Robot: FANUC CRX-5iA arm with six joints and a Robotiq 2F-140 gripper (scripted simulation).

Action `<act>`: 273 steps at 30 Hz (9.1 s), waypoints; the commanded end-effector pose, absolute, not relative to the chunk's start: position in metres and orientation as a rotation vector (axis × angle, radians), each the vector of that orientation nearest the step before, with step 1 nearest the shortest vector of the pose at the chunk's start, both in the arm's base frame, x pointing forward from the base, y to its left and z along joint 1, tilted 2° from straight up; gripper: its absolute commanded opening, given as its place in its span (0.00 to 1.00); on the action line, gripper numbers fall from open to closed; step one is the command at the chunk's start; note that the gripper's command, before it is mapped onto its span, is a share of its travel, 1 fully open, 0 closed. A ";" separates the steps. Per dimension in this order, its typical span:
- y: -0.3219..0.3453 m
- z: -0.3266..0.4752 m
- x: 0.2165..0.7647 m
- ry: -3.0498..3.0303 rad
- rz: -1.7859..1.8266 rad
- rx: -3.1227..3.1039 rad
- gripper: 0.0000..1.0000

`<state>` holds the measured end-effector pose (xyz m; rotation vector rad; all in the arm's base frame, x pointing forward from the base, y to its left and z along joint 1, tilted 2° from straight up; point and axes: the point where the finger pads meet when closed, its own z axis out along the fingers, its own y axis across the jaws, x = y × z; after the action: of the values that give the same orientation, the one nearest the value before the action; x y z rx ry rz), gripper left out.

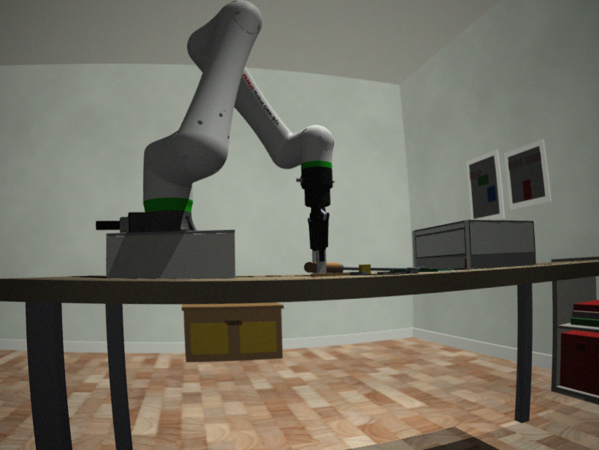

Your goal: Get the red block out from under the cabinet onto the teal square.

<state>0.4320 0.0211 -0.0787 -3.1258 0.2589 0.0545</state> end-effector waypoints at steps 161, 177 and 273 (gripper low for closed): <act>-0.016 -0.086 0.655 0.260 0.054 -3.126 0.00; -0.016 -0.086 0.656 0.260 0.054 -3.126 0.00; -0.091 -0.087 0.644 0.259 0.054 -3.126 0.00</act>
<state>0.6434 -0.0911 -0.0868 -3.1258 0.2585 0.0546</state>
